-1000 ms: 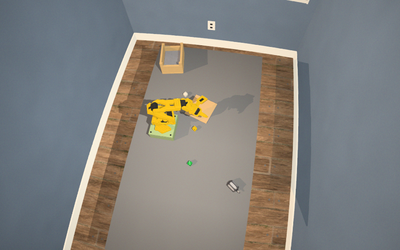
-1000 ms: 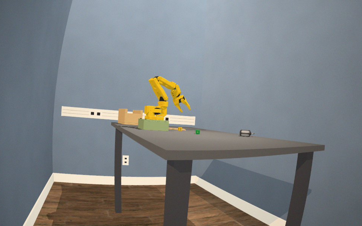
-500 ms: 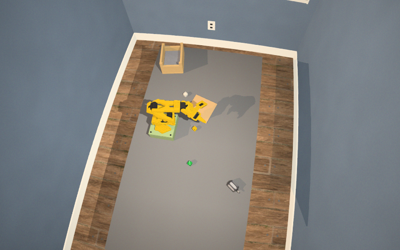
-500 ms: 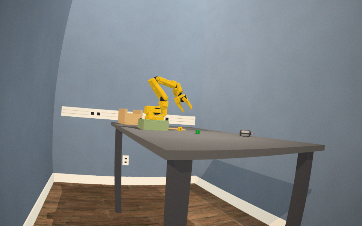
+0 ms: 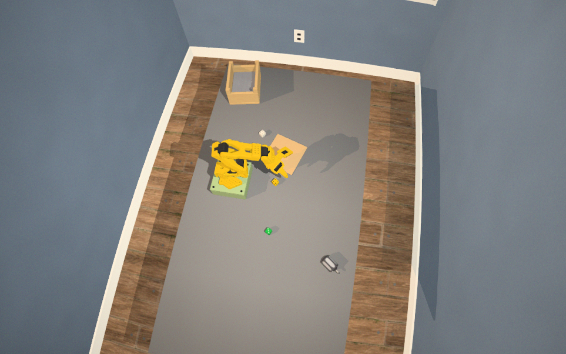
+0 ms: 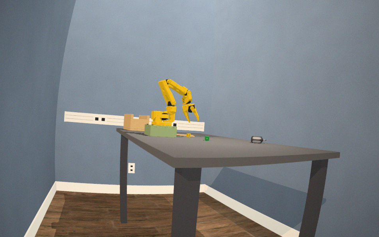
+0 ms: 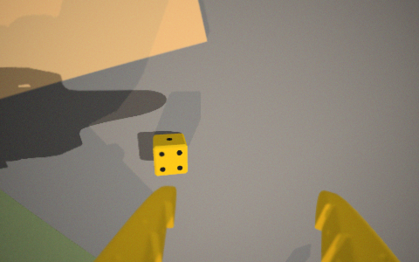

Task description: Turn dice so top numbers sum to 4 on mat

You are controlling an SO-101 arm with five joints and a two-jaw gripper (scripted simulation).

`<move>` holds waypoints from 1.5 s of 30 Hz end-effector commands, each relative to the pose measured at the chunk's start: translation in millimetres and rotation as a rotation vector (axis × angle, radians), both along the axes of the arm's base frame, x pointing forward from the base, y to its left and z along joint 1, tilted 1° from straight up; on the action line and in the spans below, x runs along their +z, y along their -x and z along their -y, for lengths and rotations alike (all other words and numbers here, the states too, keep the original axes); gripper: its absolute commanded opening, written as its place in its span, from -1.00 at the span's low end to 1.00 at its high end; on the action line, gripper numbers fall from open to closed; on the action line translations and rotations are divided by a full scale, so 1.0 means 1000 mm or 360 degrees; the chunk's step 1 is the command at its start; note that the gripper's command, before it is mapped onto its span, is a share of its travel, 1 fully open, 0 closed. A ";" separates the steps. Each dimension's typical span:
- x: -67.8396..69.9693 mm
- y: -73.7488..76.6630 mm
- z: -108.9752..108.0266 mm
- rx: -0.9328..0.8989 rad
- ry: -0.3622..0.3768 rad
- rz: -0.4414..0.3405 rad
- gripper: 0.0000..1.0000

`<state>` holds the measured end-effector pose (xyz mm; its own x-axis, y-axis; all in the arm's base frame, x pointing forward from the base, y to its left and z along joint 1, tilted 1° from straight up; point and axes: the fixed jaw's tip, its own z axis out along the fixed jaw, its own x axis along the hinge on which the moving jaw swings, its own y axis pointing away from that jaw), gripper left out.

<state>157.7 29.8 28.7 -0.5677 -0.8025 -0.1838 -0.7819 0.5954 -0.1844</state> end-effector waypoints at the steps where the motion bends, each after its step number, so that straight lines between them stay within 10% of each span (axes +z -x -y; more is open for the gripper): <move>1: -0.013 0.008 0.003 0.0002 0.0028 -0.0172 -0.44; 10: -0.030 0.025 0.005 0.0003 0.0063 -0.0415 -0.44; 45: -0.030 0.028 0.008 0.0009 0.0068 -0.0442 -0.44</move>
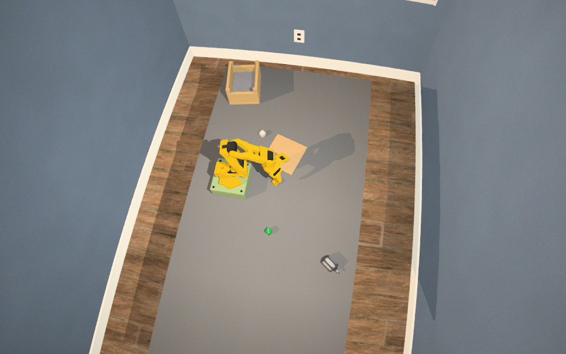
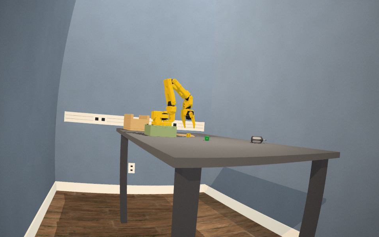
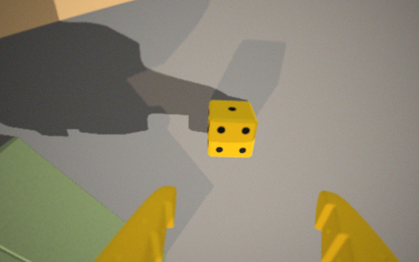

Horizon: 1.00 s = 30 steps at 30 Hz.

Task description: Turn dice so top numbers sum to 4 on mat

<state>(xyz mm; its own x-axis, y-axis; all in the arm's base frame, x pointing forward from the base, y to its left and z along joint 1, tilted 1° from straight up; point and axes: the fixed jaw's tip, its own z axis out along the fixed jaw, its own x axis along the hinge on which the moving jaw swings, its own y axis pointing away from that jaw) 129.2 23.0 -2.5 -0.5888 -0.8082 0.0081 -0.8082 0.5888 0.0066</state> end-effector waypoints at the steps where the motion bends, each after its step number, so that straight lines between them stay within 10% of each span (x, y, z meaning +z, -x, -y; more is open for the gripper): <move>1: 0.001 -0.001 0.001 0.0003 -0.0001 -0.0011 -0.44; 30: -0.025 -0.003 0.001 0.0000 0.0000 -0.0012 -0.44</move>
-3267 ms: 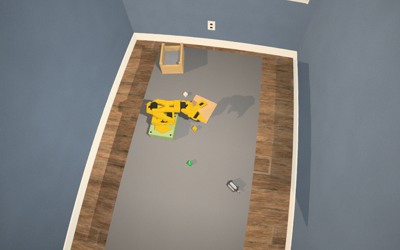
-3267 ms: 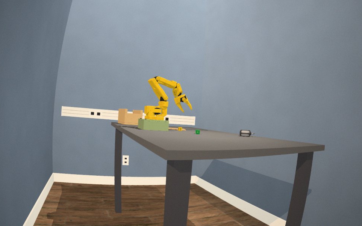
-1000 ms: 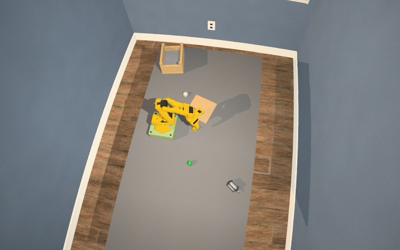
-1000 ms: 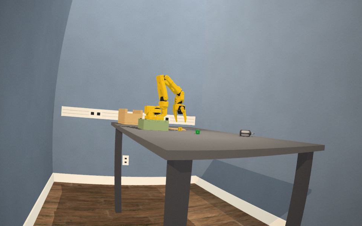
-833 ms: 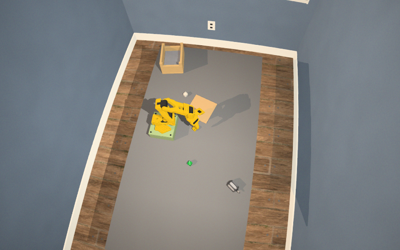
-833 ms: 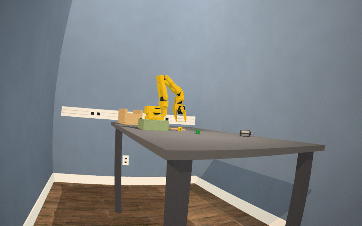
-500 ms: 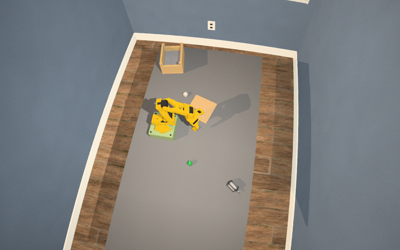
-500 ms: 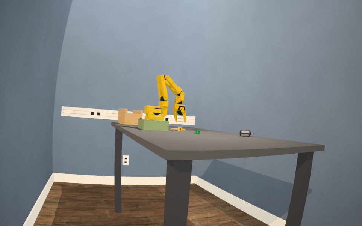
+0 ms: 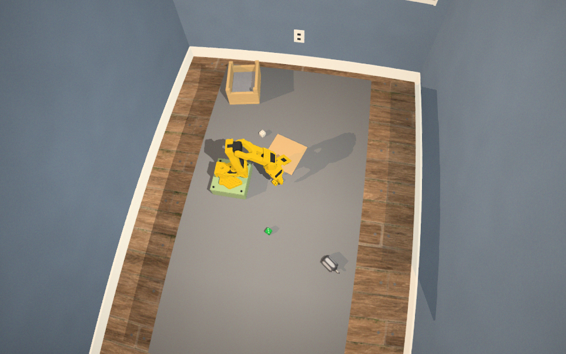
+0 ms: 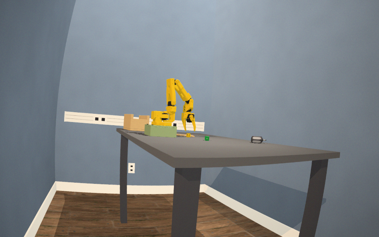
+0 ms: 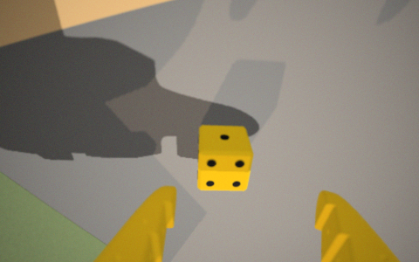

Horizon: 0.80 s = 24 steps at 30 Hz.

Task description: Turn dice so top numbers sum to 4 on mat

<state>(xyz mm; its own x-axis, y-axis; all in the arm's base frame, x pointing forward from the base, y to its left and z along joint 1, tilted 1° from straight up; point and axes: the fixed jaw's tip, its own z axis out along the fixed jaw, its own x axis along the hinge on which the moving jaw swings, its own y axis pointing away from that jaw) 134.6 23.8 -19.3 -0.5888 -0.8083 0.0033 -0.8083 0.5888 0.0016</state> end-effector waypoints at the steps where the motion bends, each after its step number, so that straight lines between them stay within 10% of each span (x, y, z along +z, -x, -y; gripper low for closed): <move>1: -0.010 0.003 0.001 0.0000 0.0001 -0.0023 -0.44; 24: -0.028 0.005 0.002 0.0003 0.0001 -0.0022 -0.44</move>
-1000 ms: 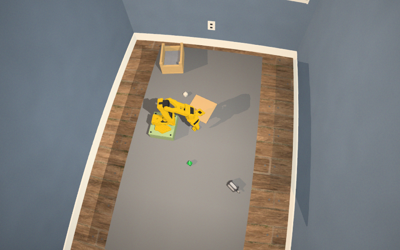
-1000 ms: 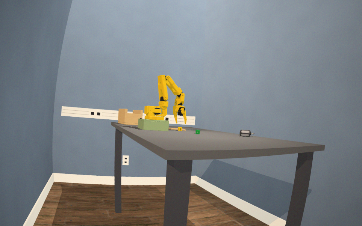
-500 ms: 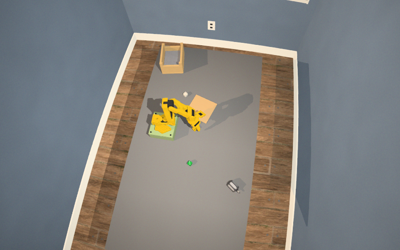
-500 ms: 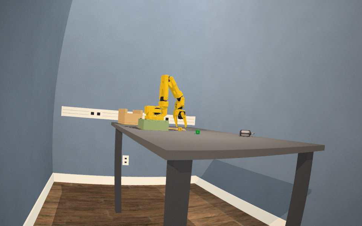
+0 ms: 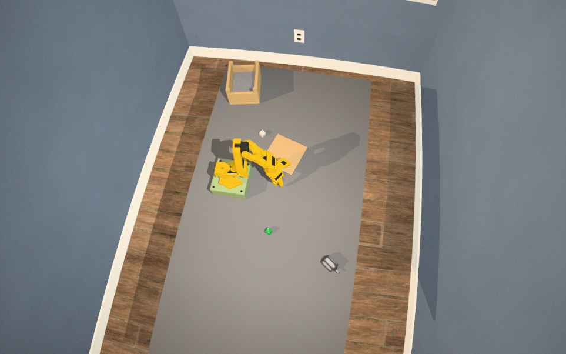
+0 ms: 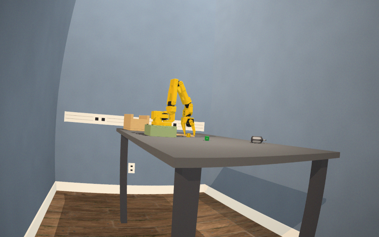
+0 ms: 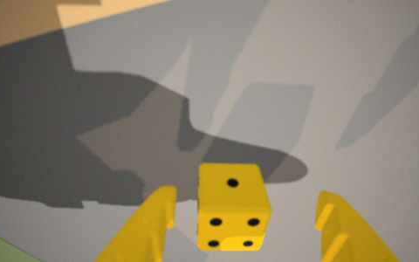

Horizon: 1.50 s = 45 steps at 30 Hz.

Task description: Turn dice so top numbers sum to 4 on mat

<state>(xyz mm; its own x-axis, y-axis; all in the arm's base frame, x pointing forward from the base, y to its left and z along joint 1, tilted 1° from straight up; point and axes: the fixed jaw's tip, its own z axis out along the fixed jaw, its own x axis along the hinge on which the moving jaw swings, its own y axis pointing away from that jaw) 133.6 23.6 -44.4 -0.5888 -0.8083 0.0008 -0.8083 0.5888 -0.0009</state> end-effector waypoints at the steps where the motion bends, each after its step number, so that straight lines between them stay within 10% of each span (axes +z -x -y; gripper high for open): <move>1: -0.003 0.005 0.002 0.0003 0.0002 -0.0028 -0.44; 45: -0.003 -0.004 0.008 0.0003 0.0000 -0.0028 -0.81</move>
<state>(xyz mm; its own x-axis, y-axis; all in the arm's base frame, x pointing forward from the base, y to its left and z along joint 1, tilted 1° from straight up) 137.2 16.8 -47.1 -0.5889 -0.8082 0.0067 -0.8082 0.5889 0.0057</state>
